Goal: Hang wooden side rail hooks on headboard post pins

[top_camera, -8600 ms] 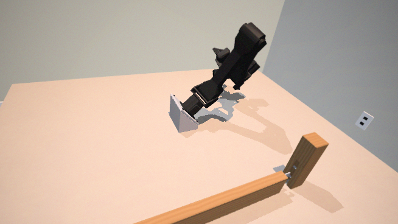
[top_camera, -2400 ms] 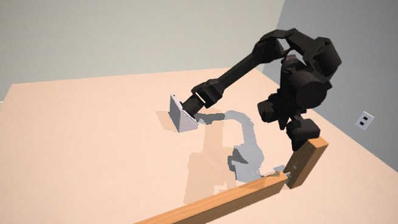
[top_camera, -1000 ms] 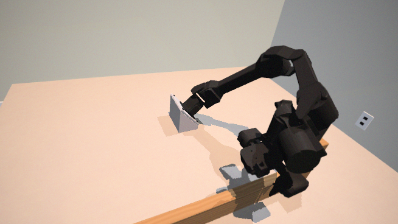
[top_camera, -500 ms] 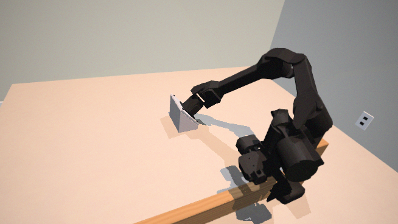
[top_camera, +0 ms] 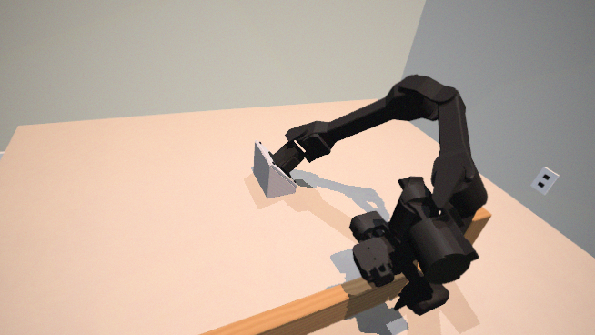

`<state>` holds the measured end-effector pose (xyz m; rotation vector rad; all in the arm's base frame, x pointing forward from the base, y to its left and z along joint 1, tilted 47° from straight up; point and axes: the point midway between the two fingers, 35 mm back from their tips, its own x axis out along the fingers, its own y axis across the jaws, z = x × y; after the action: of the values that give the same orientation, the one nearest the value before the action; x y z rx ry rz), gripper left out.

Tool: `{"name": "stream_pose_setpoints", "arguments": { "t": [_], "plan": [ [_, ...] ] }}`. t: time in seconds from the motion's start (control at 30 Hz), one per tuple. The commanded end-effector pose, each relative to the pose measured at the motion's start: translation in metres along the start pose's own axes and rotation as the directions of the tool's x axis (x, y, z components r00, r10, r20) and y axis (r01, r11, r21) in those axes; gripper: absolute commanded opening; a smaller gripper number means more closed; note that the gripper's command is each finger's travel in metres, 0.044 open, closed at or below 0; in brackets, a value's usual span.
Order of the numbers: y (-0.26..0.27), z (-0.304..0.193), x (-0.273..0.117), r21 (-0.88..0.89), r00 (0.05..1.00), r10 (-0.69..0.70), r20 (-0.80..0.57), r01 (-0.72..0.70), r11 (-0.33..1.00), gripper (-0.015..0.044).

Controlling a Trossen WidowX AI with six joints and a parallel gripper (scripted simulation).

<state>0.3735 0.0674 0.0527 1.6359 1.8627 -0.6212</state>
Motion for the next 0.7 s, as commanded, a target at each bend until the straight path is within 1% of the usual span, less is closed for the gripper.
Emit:
{"name": "stream_pose_setpoints", "arguments": {
  "t": [0.0, 0.4, 0.67],
  "plan": [
    [-0.001, -0.001, 0.008, 0.006, 1.000, -0.002, -0.005, 0.002, 1.000, 0.0440],
    [-0.003, -0.002, 0.024, 0.006, 1.000, -0.002, -0.007, 0.002, 1.000, 0.0440],
    [-0.003, -0.002, 0.024, 0.006, 1.000, -0.002, -0.007, 0.002, 1.000, 0.0230]
  ]
}}
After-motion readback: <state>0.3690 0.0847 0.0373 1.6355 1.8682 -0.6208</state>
